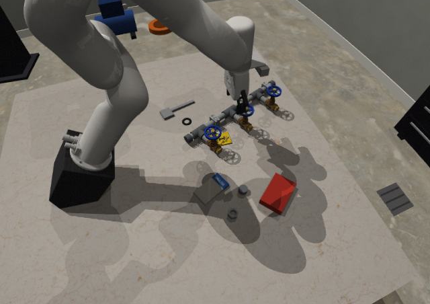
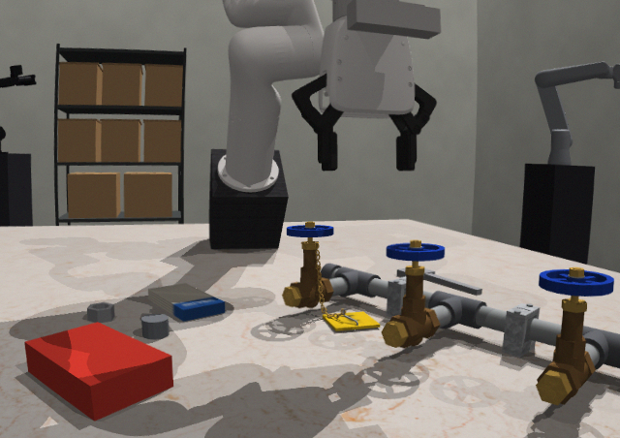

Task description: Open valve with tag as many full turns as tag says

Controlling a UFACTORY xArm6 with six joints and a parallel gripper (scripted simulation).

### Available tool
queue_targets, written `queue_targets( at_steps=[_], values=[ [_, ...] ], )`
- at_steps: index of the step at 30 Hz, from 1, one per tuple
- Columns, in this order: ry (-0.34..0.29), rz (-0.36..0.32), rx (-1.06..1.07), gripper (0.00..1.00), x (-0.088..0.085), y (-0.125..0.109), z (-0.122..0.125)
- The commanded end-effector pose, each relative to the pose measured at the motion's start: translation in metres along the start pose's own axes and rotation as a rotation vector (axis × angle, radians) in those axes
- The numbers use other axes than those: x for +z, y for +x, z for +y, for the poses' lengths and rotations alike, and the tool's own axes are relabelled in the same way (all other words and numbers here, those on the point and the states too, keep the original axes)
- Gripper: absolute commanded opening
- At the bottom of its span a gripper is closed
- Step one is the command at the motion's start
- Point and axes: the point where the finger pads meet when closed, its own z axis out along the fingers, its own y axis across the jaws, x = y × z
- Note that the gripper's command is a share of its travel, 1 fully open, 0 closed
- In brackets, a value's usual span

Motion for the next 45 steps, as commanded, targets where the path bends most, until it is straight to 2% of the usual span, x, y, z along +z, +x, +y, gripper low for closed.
queue_targets(
  at_steps=[1,4,45],
  values=[
    [-0.015,-0.033,-0.02,1.0,-0.0057,-0.0329,-0.0011],
    [-0.019,-0.039,-0.023,1.0,-0.0053,-0.038,-0.0008],
    [-0.019,-0.039,-0.023,1.0,-0.0053,-0.0381,-0.0008]
  ],
)
